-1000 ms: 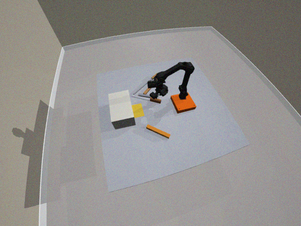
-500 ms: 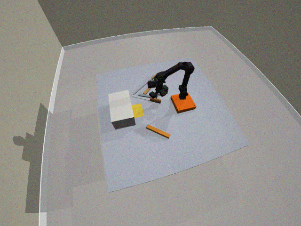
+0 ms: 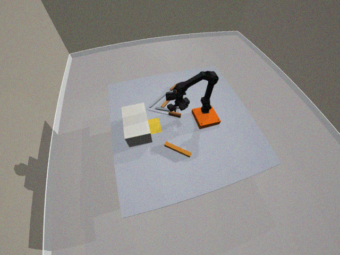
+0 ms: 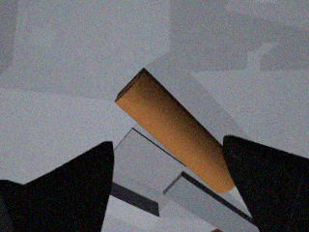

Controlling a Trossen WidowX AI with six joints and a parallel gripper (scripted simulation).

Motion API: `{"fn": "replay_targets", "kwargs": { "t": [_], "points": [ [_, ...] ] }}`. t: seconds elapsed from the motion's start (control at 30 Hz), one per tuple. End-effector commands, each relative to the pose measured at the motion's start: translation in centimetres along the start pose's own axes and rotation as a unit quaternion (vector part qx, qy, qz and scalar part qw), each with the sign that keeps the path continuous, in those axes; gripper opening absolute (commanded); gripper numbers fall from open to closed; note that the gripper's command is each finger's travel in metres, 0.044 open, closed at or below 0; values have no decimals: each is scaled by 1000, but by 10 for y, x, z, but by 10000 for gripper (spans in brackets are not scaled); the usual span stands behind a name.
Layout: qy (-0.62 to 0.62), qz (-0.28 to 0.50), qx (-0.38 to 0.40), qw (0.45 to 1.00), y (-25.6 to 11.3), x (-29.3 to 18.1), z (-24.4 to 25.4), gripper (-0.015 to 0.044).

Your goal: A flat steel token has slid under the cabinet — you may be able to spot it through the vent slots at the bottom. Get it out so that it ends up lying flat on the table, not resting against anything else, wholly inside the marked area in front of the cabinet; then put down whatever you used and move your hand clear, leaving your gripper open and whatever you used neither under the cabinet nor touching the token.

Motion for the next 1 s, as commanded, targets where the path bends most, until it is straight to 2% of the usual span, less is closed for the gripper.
{"fn": "replay_targets", "kwargs": {
  "t": [0.0, 0.97],
  "points": [
    [19, 2, 1, 1000, -1, 0, 0, 270],
    [133, 2, 1, 991, -1, 0, 0, 270]
  ]
}}
Point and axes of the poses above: the point midway between the two fingers, 35 mm back from their tips, its own y axis out along the fingers, its own z axis across the jaws, x = y × z, the point moved 6 cm from there along -y, back along the fingers, and after that the axes turned 15 degrees about -y, right-handed, at the moved point
